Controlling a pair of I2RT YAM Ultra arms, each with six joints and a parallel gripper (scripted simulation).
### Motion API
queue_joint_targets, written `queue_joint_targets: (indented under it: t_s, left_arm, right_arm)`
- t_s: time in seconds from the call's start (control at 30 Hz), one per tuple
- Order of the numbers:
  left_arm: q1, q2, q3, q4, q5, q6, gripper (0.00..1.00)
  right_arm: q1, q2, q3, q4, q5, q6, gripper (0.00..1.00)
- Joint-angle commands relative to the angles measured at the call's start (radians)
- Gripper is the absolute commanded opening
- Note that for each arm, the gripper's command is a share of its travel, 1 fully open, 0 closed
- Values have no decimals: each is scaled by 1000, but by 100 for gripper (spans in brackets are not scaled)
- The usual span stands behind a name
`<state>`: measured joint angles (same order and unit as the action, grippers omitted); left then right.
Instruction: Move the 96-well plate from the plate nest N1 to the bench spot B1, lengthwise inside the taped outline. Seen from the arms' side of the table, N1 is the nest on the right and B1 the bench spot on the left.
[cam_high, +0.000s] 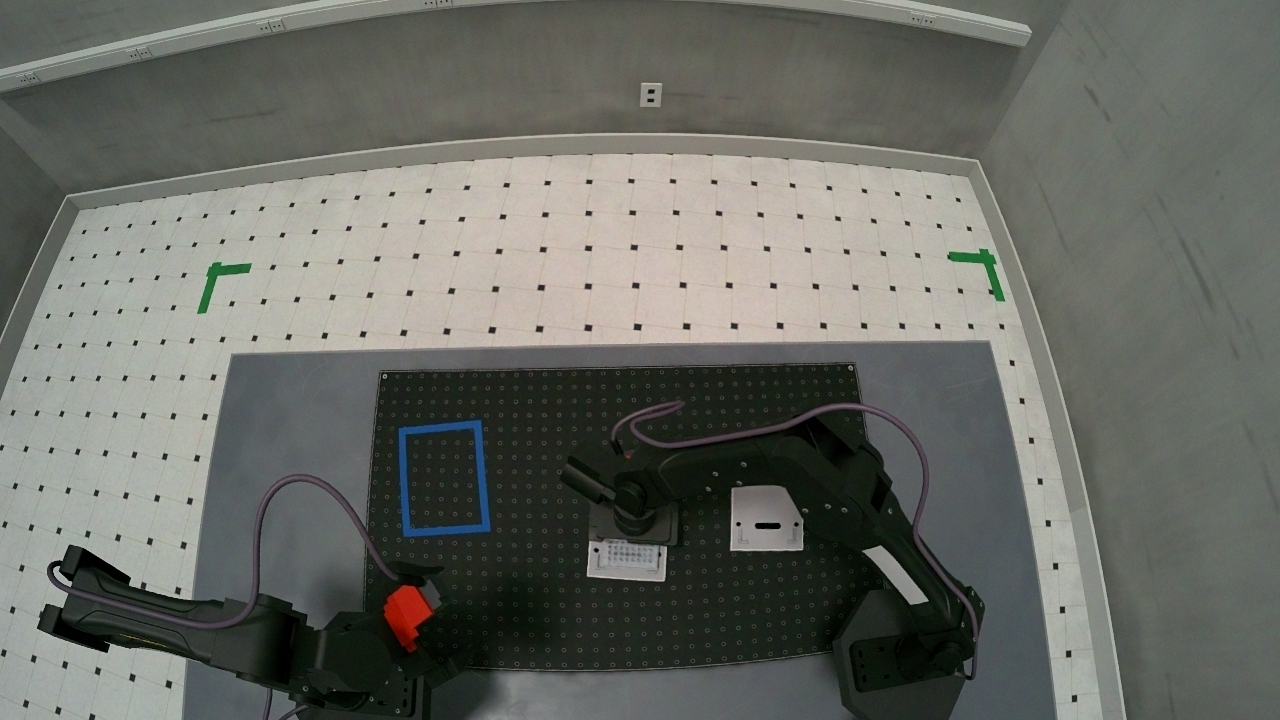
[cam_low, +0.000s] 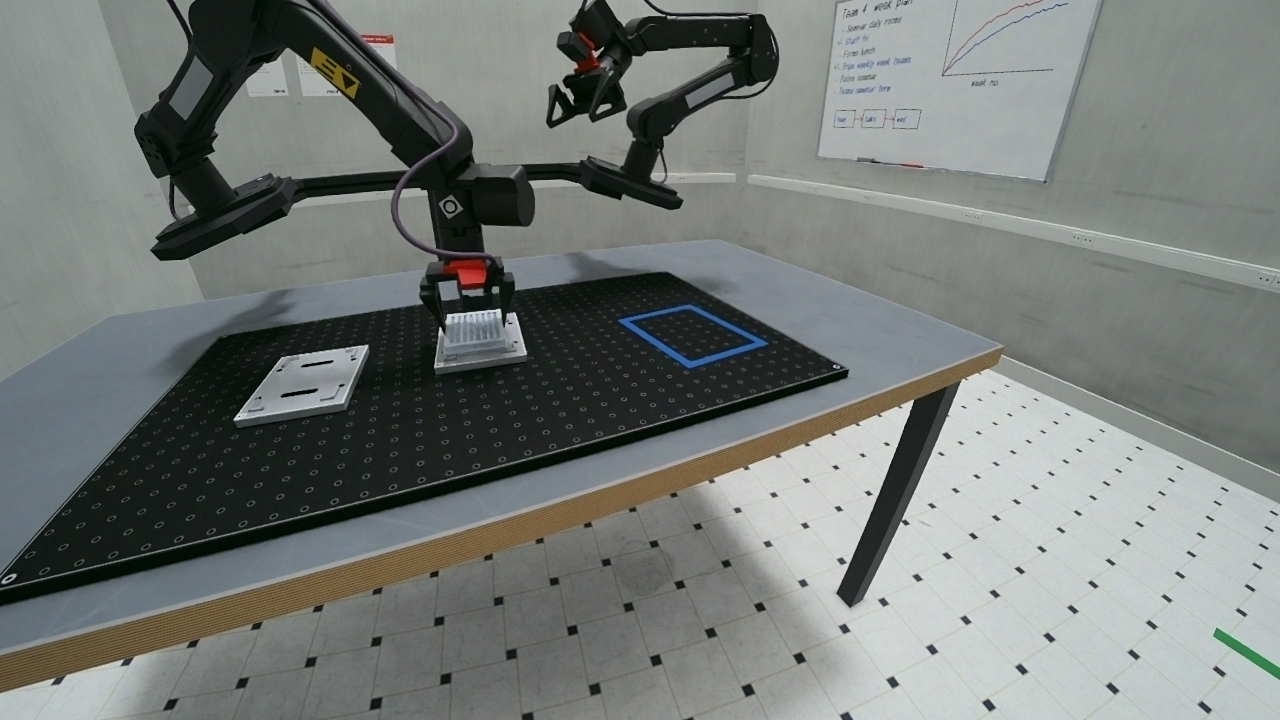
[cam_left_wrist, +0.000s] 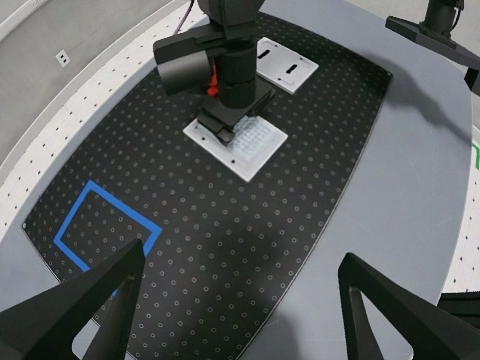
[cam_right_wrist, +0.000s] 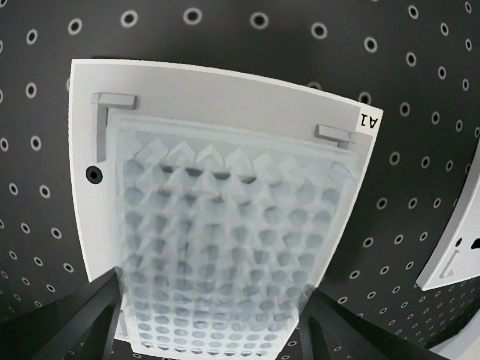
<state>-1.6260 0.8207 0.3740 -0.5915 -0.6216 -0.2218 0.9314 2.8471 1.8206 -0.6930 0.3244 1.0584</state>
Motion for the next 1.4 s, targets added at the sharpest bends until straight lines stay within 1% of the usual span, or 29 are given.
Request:
queue_joint_targets:
  t_s: [0.0, 0.23, 0.77, 0.93, 1.37]
  left_arm:
    - [-9, -16, 33, -12, -14, -6, 100]
    - [-9, -16, 33, -12, -14, -6, 100]
    - [-9, -16, 33, -12, -14, -6, 100]
    - [-9, -16, 33, -12, -14, -6, 100]
    - [-9, -16, 33, -12, -14, -6, 100]
  right_arm:
    - [-6, 12, -7, 53, -16, -11, 79]
    - [1, -18, -22, 33, -17, -4, 79]
    - [1, -10, -12, 34, -9, -4, 79]
    - [2, -20, -21, 29, -18, -2, 79]
    - [17, -39, -3, 15, -24, 7, 79]
